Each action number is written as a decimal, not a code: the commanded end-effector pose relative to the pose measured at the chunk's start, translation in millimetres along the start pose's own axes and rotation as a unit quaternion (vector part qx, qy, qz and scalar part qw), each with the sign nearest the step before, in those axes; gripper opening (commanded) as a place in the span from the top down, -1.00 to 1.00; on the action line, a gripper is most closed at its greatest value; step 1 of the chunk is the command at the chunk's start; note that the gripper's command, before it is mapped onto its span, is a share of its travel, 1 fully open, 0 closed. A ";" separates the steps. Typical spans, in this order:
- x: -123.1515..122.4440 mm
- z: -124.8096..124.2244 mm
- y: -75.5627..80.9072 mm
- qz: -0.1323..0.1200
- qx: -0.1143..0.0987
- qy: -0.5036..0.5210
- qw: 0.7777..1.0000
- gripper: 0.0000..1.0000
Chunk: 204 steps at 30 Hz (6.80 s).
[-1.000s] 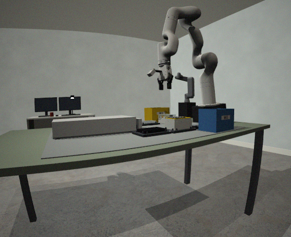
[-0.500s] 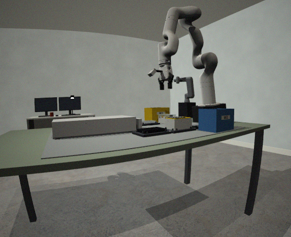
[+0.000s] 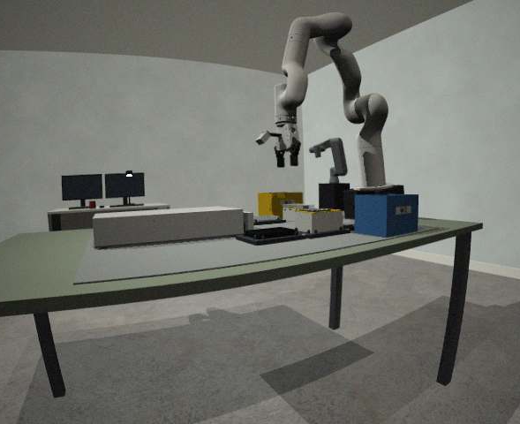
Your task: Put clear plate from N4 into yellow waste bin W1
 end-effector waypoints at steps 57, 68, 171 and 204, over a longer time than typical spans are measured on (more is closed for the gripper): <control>32.8 142.6 -83.5 0.001 0.003 0.000 1.000 -1.00; 32.8 142.5 -98.5 0.001 0.003 0.001 1.000 -1.00; 33.0 141.9 -201.9 0.001 0.003 0.000 1.000 -1.00; 33.0 141.9 -201.5 0.001 0.003 0.000 1.000 1.00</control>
Point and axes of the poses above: the point where the finger pads meet when closed, its own y axis back along the fingers, its own z axis across the jaws, x = y × z, the point moved 1 cm from there along y, back along the fingers, and after that the axes turned 3 degrees about y, right-handed, at the moved point
